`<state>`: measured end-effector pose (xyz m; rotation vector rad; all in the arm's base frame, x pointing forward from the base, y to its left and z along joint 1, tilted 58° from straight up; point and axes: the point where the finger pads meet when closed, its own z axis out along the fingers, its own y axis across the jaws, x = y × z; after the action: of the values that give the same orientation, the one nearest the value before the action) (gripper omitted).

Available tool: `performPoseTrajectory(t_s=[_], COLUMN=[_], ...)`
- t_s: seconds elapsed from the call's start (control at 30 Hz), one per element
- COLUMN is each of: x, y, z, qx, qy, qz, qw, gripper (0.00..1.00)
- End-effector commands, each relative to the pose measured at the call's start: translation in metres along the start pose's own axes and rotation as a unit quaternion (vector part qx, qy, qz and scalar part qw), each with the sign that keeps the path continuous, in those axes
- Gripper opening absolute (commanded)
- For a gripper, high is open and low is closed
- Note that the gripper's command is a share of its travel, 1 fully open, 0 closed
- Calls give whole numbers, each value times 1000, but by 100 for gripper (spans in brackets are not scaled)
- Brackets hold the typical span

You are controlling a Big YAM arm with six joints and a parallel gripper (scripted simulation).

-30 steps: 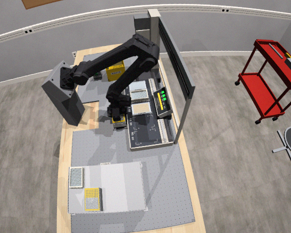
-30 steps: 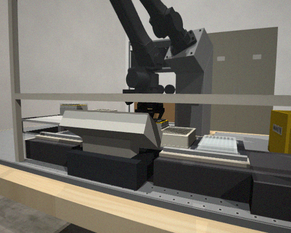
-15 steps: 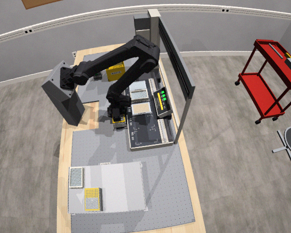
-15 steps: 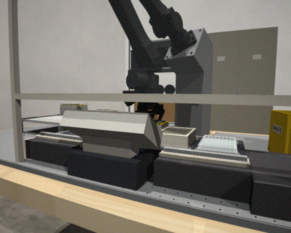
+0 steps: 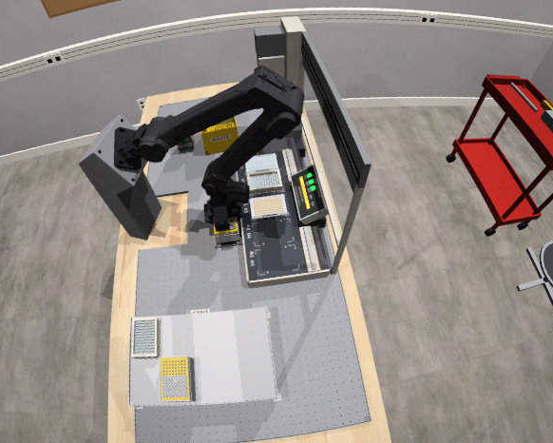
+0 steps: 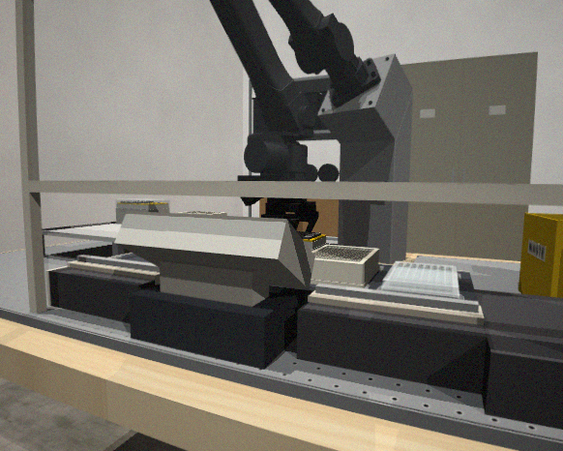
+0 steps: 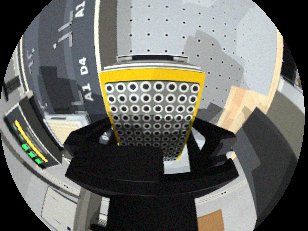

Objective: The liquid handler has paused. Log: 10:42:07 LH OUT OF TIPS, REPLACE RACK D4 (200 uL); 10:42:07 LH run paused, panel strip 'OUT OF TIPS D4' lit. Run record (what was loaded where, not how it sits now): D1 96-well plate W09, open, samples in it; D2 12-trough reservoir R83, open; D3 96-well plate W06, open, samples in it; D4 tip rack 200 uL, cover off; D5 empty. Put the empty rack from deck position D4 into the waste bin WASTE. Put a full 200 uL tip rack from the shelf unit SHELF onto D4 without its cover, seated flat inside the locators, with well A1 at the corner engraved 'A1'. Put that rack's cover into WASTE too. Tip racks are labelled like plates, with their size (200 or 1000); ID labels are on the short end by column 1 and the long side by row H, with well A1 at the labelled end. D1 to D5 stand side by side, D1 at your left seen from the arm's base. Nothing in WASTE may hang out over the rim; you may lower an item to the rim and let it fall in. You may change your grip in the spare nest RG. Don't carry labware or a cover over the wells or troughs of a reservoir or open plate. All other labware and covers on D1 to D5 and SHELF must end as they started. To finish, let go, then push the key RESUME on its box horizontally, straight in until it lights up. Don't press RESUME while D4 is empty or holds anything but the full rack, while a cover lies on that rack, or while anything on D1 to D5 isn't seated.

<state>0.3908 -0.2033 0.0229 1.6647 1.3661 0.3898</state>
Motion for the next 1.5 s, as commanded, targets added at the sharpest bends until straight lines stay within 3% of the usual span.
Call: performPoseTrajectory(t_s=[0.0,0.9,0.93,1.0,1.03,1.23,1.3,1.47], x=[1,0,0,0,0,1,1,-3], y=[-8,-10,-24,-24,-10,-10,-21,-8], z=[-5,-5,-7,-7,-5,-5,-6,0], qx=[5,5,17,17,5,5,14,1], qy=[0,0,1,1,0,0,1,-4], qz=[-2,-2,-5,-5,-2,-2,-6,-5], qw=[1000,1000,1000,1000,1000,1000,1000,1000], gripper=[0,0,0,0,0,0,0,0])
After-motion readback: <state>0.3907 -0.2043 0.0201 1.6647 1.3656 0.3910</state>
